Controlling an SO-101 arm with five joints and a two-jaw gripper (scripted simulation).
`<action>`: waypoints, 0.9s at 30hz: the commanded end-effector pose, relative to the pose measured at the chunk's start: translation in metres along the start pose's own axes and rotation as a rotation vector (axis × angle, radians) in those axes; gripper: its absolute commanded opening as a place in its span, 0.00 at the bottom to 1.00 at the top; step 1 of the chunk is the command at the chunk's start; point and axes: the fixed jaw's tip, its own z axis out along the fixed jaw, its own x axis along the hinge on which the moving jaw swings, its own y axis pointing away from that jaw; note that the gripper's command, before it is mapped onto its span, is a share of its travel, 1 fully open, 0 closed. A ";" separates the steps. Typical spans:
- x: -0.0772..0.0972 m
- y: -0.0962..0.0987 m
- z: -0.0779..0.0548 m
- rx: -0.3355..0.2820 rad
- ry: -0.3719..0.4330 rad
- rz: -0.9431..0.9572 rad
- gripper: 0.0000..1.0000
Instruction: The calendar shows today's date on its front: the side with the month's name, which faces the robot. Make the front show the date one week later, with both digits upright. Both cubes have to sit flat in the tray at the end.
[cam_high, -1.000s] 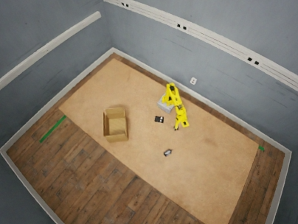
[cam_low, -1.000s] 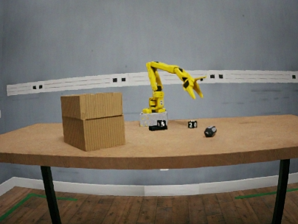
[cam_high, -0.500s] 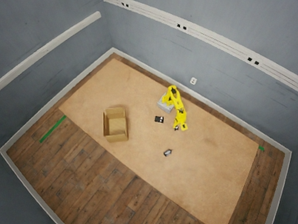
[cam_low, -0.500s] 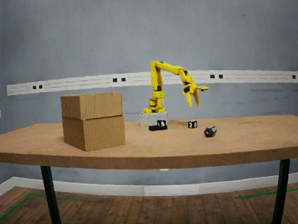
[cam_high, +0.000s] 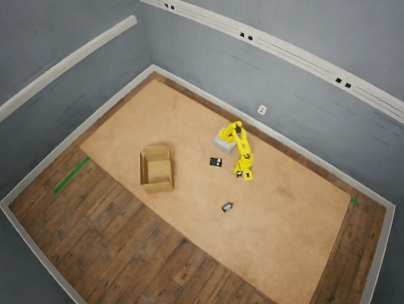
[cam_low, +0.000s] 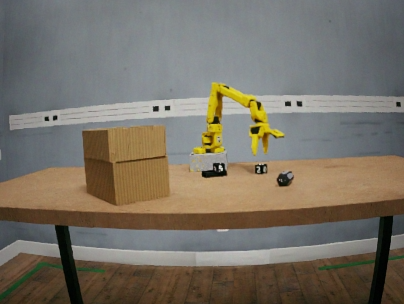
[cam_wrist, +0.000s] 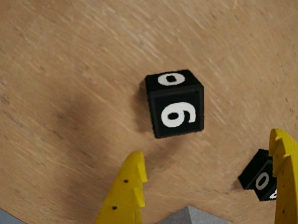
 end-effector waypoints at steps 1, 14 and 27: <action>0.005 0.004 0.012 0.017 0.138 -0.008 0.35; 0.005 0.004 0.012 0.017 0.138 -0.008 0.35; 0.008 0.009 0.011 0.019 0.154 -0.020 0.35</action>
